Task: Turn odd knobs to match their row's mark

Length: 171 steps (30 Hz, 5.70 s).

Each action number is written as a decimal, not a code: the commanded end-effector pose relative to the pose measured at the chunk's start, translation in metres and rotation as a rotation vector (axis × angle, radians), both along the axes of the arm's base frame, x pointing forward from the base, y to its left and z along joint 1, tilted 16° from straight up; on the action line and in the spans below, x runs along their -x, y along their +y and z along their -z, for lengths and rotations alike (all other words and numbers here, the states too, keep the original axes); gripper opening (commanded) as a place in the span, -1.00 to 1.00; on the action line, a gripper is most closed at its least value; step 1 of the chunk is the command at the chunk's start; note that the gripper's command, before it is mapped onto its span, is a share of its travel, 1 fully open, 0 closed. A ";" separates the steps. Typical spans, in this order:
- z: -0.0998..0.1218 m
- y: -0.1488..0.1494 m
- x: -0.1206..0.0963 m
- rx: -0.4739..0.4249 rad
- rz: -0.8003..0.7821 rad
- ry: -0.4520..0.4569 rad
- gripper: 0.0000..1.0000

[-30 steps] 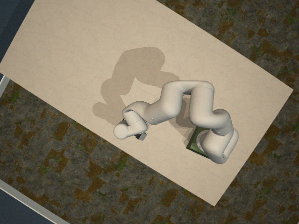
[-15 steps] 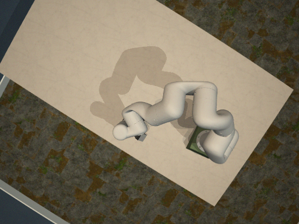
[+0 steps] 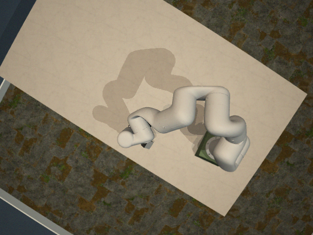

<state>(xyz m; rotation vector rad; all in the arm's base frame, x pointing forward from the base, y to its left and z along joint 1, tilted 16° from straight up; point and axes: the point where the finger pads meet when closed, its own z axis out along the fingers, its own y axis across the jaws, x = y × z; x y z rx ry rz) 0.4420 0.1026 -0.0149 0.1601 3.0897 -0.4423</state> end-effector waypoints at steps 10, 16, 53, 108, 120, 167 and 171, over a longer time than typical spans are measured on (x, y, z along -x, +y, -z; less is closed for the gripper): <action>-0.002 0.001 -0.001 -0.001 0.006 -0.006 -0.61; -0.001 0.001 -0.001 0.000 0.095 -0.029 -0.61; -0.003 0.003 0.005 0.018 1.197 -0.343 -0.61; -0.021 0.006 -0.001 -0.009 2.719 -0.794 -0.61; -0.021 0.007 -0.002 -0.012 2.764 -0.806 -0.61; -0.017 0.005 -0.002 -0.012 2.764 -0.806 -0.61; -0.013 0.004 -0.002 -0.012 2.764 -0.806 -0.61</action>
